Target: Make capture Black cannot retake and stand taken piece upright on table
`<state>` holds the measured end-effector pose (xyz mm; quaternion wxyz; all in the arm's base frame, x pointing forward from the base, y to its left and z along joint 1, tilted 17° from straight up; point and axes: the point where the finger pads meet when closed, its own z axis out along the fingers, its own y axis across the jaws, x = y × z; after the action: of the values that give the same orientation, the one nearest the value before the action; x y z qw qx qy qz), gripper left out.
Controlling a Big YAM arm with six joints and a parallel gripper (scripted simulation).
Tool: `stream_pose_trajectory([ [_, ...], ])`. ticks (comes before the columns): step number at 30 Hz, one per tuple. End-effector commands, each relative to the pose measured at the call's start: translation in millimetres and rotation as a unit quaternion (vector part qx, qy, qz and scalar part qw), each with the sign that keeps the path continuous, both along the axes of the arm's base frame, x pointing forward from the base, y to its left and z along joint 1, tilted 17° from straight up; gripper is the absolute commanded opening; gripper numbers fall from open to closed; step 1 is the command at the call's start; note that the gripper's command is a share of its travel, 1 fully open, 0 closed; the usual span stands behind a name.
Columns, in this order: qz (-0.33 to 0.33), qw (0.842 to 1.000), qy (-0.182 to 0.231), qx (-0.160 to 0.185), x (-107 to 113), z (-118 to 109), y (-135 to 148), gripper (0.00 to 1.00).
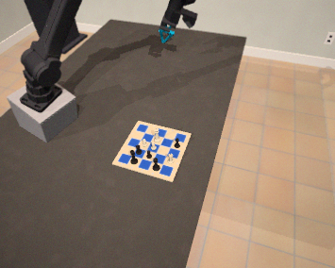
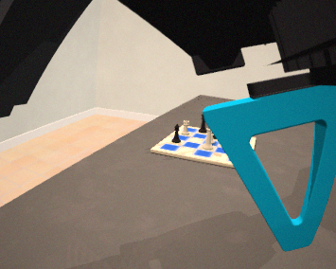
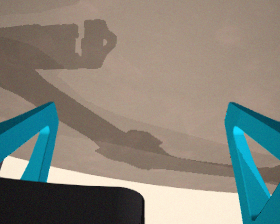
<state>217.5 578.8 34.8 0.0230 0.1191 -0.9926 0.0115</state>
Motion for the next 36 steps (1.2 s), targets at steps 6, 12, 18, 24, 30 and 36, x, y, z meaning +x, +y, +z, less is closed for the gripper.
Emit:
stream_pose_trajectory([
  [6,0.001,1.0,-0.002,0.006,-1,7,3,1.0],
  [12,0.001,1.0,-0.002,0.006,-1,7,3,1.0],
  [18,0.003,1.0,-0.009,0.023,3,22,13,1.0],
  [24,0.015,0.999,-0.024,0.036,51,40,-24,1.0],
  [30,0.036,0.997,-0.043,0.047,96,52,-66,1.0],
  [36,0.064,0.994,-0.073,0.054,155,72,-135,1.0],
])
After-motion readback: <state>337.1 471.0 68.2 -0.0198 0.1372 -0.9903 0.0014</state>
